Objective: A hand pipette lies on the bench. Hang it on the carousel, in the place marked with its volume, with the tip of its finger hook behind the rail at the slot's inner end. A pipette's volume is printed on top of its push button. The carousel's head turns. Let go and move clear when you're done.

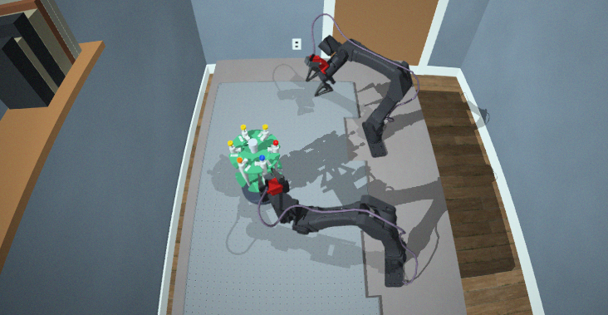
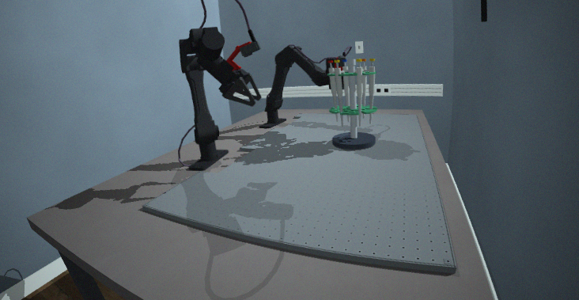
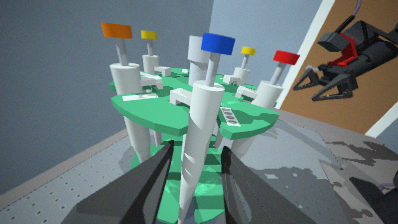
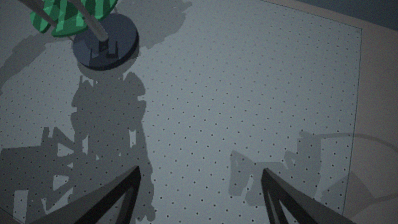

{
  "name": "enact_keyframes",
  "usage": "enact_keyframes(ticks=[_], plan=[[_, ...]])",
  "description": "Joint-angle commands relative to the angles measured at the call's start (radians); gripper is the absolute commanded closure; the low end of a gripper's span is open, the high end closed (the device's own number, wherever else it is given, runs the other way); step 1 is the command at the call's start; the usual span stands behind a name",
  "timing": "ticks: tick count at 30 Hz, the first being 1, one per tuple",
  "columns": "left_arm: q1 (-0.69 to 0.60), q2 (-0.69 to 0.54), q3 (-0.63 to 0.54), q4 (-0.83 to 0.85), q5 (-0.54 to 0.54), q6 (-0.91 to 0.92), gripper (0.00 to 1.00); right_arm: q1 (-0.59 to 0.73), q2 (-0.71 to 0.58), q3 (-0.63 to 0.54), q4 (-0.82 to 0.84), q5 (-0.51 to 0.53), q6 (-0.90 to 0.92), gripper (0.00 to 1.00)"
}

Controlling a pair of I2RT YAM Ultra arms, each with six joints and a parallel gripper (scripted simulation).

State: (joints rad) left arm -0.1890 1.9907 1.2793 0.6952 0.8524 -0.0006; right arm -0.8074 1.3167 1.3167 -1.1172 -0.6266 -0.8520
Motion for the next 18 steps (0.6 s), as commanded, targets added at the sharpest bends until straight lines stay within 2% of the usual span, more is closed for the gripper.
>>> enact_keyframes(ticks=[1, 10, 11, 13, 15, 18], plan=[[0.001, -0.036, 0.027, 0.022, -0.005, 0.002, 0.50, -0.008, 0.000, 0.024, 0.014, -0.021, -0.005, 0.00], [0.001, -0.036, 0.027, 0.022, -0.005, 0.002, 0.50, -0.008, 0.000, 0.024, 0.014, -0.021, -0.005, 0.00], [-0.020, -0.048, -0.032, 0.026, -0.054, 0.002, 0.50, -0.008, 0.000, 0.024, 0.014, -0.021, -0.005, 0.00], [-0.039, -0.078, -0.074, 0.037, -0.139, 0.002, 0.50, -0.008, 0.000, 0.024, 0.014, -0.021, -0.005, 0.00], [-0.039, -0.078, -0.074, 0.037, -0.139, 0.002, 0.50, -0.008, 0.000, 0.024, 0.014, -0.021, -0.005, 0.00], [-0.067, -0.111, -0.121, 0.052, -0.250, -0.001, 0.50, -0.008, 0.000, 0.024, 0.014, -0.021, -0.005, 0.00]])
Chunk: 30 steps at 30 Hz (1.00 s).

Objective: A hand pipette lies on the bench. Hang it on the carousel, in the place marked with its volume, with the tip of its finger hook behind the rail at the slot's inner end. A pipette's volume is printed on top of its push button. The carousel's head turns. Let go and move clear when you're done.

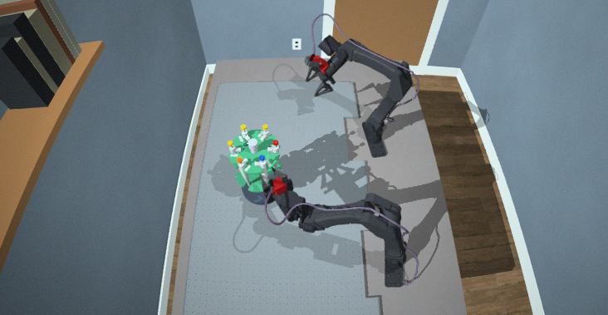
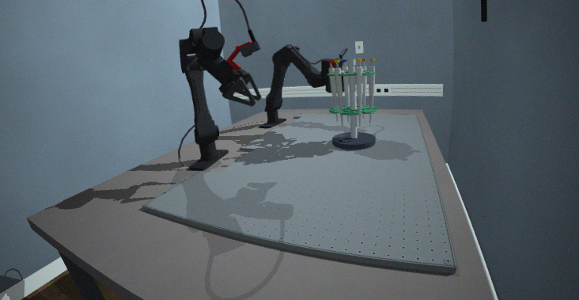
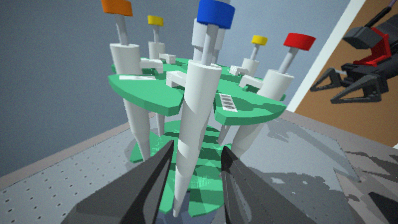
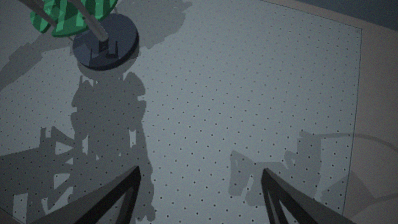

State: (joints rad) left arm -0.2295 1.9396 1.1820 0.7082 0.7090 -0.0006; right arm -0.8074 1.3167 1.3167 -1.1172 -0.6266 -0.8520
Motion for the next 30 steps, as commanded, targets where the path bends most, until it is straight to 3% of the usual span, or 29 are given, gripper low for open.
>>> enact_keyframes(ticks=[1, 30], plan=[[-0.029, -0.060, -0.025, 0.040, -0.111, -0.001, 0.50, -0.008, 0.000, 0.024, 0.014, -0.021, -0.005, 0.00], [-0.021, -0.061, 0.015, 0.040, -0.120, 0.002, 0.50, -0.008, 0.000, 0.024, 0.014, -0.021, -0.005, 0.00]])
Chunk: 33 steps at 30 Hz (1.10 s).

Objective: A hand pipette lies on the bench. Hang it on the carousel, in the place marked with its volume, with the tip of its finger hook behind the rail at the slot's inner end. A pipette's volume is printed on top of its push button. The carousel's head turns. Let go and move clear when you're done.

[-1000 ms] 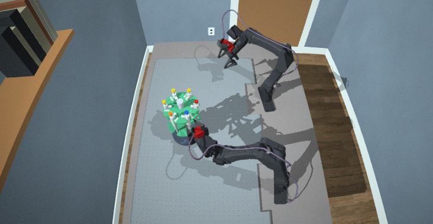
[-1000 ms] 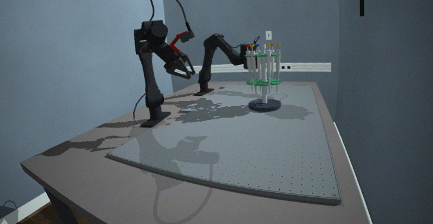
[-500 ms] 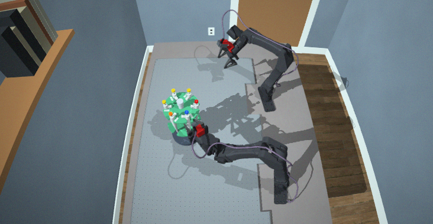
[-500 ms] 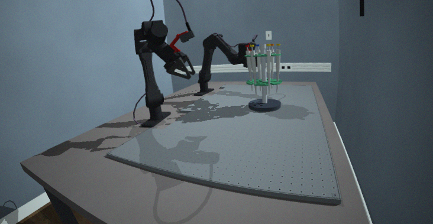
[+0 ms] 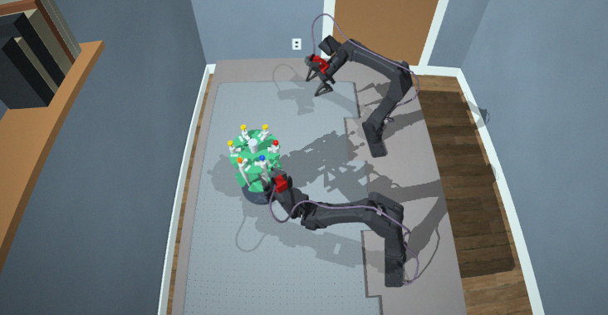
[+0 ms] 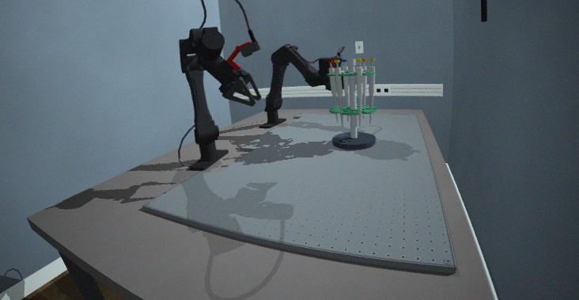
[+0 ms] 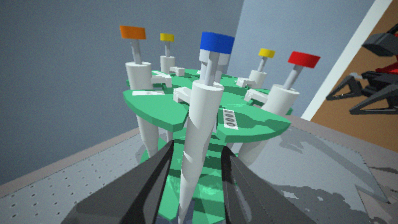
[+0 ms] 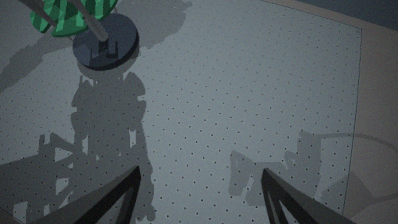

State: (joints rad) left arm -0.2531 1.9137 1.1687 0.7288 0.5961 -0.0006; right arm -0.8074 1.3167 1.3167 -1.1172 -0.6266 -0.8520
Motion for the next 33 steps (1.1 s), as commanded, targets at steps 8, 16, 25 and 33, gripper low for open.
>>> enact_keyframes(ticks=[8, 16, 25, 33], plan=[[0.002, -0.035, 0.028, 0.020, -0.007, 0.002, 0.50, -0.008, 0.000, 0.024, 0.014, -0.021, -0.005, 0.00], [0.002, -0.035, 0.028, 0.020, -0.007, 0.002, 0.50, -0.008, 0.000, 0.024, 0.014, -0.021, -0.005, 0.00], [-0.084, -0.089, -0.064, 0.041, -0.268, -0.004, 0.50, -0.008, 0.000, 0.024, 0.014, -0.021, -0.005, 0.00], [-0.077, -0.087, -0.043, 0.041, -0.282, 0.001, 0.50, -0.008, 0.000, 0.024, 0.014, -0.021, -0.005, 0.00]])
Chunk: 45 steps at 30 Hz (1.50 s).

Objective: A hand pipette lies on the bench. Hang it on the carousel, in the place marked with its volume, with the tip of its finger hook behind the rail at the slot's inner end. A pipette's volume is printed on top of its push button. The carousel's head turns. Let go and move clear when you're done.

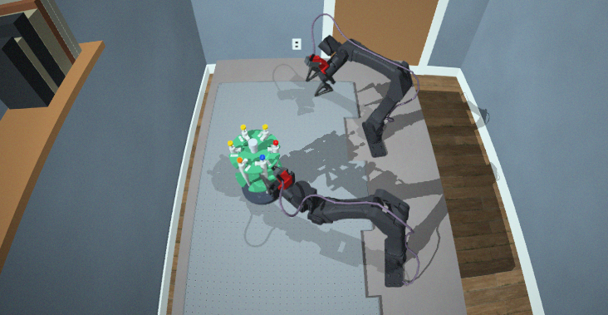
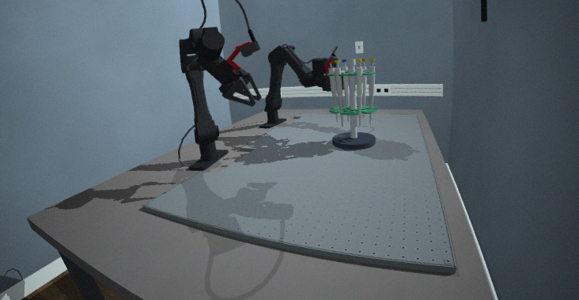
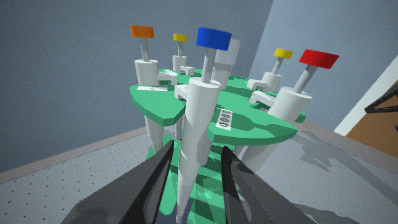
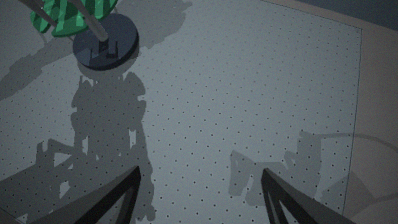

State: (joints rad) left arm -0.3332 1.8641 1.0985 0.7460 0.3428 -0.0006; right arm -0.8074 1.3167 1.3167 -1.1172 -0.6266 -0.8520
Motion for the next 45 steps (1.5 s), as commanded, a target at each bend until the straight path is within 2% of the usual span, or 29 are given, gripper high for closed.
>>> enact_keyframes(ticks=[1, 39, 42, 44, 45], plan=[[0.003, -0.037, 0.028, 0.024, -0.029, 0.001, 0.50, -0.008, 0.000, 0.024, 0.014, -0.021, -0.005, 0.00], [0.003, -0.037, 0.028, 0.023, -0.026, 0.002, 0.50, -0.008, 0.000, 0.024, 0.014, -0.021, -0.005, 0.00], [-0.054, -0.050, -0.031, 0.025, -0.174, 0.000, 0.50, -0.008, 0.000, 0.024, 0.014, -0.021, -0.005, 0.00], [-0.084, -0.059, -0.041, 0.027, -0.271, -0.002, 0.50, -0.008, 0.000, 0.024, 0.014, -0.021, -0.005, 0.00], [-0.092, -0.063, -0.006, 0.032, -0.292, -0.007, 0.50, -0.008, 0.000, 0.024, 0.014, -0.021, -0.005, 0.00]])
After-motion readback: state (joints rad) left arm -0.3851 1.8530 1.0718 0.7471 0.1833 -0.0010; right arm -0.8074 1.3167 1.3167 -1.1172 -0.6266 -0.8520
